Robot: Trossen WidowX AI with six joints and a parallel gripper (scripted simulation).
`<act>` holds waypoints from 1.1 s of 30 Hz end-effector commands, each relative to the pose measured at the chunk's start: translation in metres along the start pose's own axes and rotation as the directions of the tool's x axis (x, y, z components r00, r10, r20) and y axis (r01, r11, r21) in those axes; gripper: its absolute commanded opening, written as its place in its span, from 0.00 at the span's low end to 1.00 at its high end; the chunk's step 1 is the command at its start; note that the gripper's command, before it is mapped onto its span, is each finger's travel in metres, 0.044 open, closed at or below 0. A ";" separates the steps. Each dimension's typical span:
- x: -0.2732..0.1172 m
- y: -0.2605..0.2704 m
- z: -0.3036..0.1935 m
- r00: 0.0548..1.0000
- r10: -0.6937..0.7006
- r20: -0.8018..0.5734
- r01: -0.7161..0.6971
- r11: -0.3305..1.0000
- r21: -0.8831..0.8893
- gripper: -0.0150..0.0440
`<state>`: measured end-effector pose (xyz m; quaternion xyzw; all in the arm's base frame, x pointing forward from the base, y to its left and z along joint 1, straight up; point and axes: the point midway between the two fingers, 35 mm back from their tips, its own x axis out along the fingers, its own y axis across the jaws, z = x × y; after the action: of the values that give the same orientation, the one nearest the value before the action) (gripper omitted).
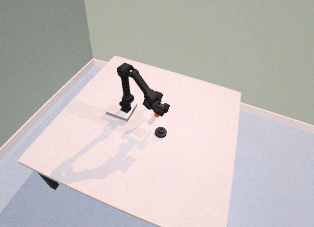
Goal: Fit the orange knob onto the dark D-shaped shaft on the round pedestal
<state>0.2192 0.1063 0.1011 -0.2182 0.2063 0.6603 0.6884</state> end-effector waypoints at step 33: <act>-0.017 0.002 0.022 0.581 0.006 -0.814 0.417 0.857 0.303 1.00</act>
<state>0.2160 0.1058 0.1287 -0.4274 0.5544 0.4270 0.5724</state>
